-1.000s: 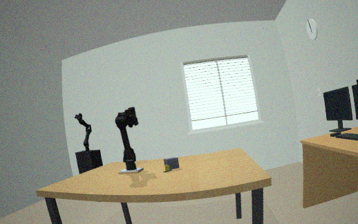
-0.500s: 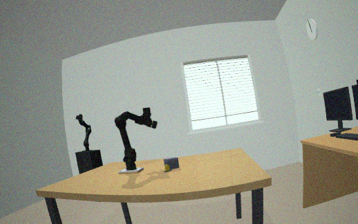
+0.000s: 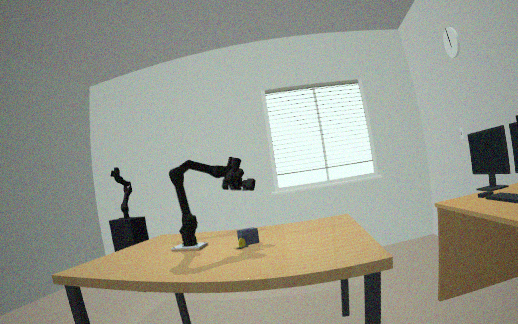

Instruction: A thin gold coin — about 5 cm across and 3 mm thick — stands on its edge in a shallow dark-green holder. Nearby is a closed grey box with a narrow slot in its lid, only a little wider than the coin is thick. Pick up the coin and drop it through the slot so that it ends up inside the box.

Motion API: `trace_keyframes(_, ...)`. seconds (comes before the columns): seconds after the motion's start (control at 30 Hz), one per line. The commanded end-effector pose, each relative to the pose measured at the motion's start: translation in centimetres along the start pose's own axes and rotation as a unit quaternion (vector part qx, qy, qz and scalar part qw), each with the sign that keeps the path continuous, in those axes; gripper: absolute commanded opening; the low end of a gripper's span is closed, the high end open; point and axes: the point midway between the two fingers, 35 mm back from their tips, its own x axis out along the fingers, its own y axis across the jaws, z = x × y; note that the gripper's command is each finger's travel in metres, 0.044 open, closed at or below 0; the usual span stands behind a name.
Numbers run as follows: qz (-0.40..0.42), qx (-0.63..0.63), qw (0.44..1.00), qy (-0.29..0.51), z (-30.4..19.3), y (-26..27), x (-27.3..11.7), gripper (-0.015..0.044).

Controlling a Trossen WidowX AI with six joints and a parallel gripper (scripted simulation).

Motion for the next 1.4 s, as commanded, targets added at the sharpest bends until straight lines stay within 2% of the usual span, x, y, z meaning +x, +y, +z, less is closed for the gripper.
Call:
trace_keyframes(0.0, -0.078, -0.015, 0.995, 0.057, -2.7, -5.5, -1.8, 0.0161)
trace_keyframes(0.23, -0.186, -0.032, 0.964, 0.187, -8.7, -13.4, -7.9, 0.0161)
trace_keyframes(0.43, -0.226, -0.027, 0.921, 0.315, -14.5, -17.6, -15.0, 0.0161)
trace_keyframes(0.63, -0.209, 0.0, 0.876, 0.435, -20.3, -18.6, -23.0, 0.0161)
trace_keyframes(0.83, -0.133, 0.044, 0.835, 0.532, -25.4, -16.2, -31.2, 0.0161)
trace_keyframes(0.93, -0.121, 0.049, 0.832, 0.54, -25.9, -15.7, -32.1, 0.0161)
trace_keyframes(1.1, -0.121, 0.049, 0.832, 0.539, -26.0, -15.7, -31.7, 0.0161)
trace_keyframes(1.23, -0.121, 0.049, 0.832, 0.539, -28.8, -16.2, -30.5, 0.0161)
trace_keyframes(1.37, -0.121, 0.049, 0.832, 0.539, -29.0, -16.2, -30.4, 0.0161)
